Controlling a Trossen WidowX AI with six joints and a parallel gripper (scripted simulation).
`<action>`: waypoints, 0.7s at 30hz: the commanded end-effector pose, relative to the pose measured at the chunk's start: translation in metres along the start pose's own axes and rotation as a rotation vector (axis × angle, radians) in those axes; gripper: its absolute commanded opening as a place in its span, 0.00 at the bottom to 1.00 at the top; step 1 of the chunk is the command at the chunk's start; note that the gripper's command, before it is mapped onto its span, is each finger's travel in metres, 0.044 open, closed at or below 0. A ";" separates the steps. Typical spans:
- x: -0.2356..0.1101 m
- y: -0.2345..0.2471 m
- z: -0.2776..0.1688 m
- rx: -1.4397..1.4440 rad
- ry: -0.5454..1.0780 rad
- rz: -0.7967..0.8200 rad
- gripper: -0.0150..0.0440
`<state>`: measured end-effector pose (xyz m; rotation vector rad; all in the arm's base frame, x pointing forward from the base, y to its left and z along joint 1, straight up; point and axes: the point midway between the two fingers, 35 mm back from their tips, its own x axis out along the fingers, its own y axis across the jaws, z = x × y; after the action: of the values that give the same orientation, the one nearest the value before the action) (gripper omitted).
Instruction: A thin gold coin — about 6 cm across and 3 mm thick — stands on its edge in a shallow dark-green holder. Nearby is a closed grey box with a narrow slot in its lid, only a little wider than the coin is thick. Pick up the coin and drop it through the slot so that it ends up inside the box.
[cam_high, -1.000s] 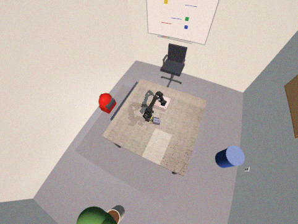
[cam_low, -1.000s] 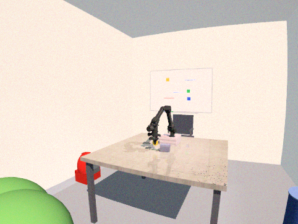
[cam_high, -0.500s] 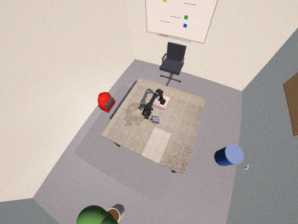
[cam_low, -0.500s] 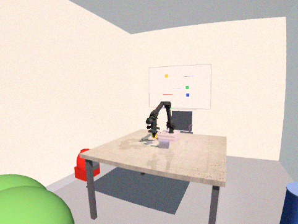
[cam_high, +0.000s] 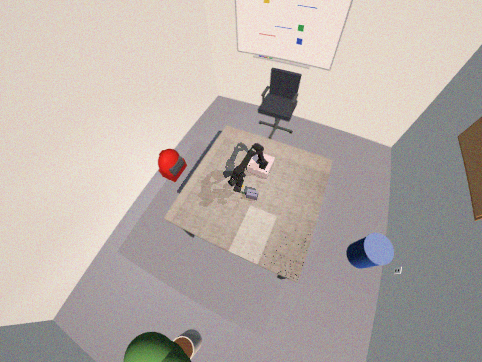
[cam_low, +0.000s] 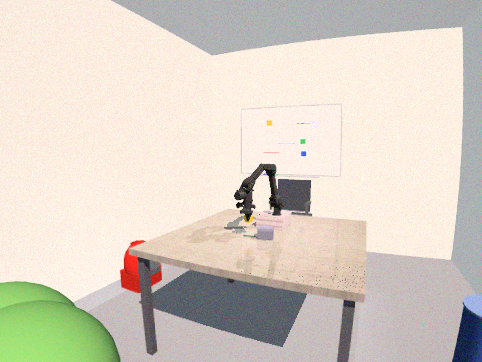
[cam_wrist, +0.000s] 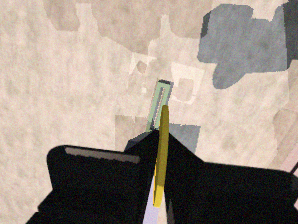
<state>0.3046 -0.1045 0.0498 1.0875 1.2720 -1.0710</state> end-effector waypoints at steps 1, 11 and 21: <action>-0.003 0.003 0.001 -0.015 -0.005 0.009 0.25; -0.003 0.011 -0.024 -0.015 -0.003 0.010 0.25; -0.003 0.016 -0.050 -0.014 0.000 0.010 0.25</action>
<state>0.3135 -0.0616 0.0540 1.0823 1.2679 -1.0503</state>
